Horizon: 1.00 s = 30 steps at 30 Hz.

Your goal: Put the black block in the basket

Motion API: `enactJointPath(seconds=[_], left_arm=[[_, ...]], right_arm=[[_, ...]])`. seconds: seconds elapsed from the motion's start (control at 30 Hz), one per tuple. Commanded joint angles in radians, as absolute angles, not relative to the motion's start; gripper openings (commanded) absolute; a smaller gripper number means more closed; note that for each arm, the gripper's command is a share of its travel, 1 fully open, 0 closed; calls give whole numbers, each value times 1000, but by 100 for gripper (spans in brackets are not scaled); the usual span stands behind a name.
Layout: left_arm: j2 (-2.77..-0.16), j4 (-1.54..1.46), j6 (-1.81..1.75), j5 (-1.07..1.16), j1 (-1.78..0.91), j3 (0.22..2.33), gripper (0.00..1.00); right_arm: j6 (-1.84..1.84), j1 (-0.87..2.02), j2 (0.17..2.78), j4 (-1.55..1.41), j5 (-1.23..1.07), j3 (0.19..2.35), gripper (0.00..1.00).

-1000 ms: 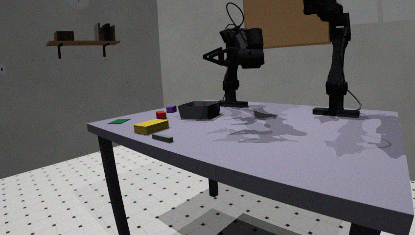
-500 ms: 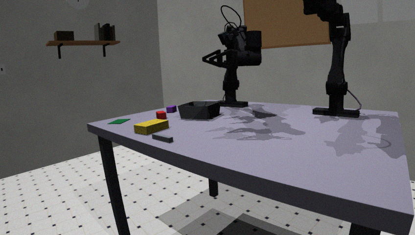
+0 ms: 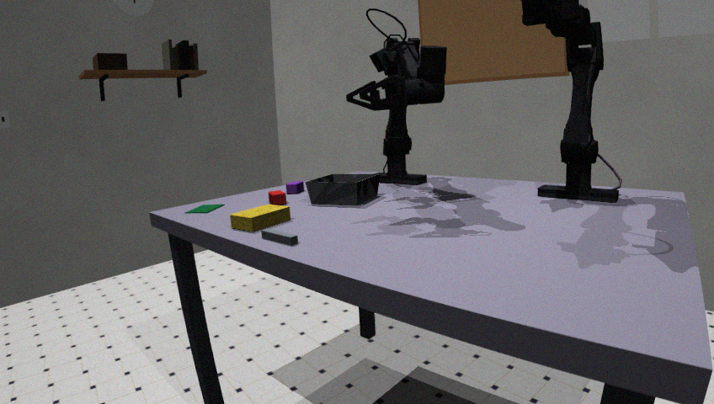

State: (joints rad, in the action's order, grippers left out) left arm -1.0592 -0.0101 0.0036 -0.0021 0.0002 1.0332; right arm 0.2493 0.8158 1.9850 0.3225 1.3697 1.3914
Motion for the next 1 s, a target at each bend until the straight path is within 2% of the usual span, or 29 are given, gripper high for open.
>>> enactJointPath(seconds=[0.0, 0.4, 0.9, 0.97], left_arm=[[-1053, -5, 2, -1, 0, 1040, 0], [-1053, -5, 2, -1, 0, 1040, 0], [-1053, -5, 2, -1, 0, 1040, 0], [-1053, -5, 2, -1, 0, 1040, 0]], right_arm=[[375, 808, 1895, 198, 1346, 1354, 100], [625, 804, 1735, -83, 1288, 1269, 100], [1089, 752, 1359, -733, 1083, 1046, 100], [1089, 752, 1359, -733, 1083, 1046, 100]])
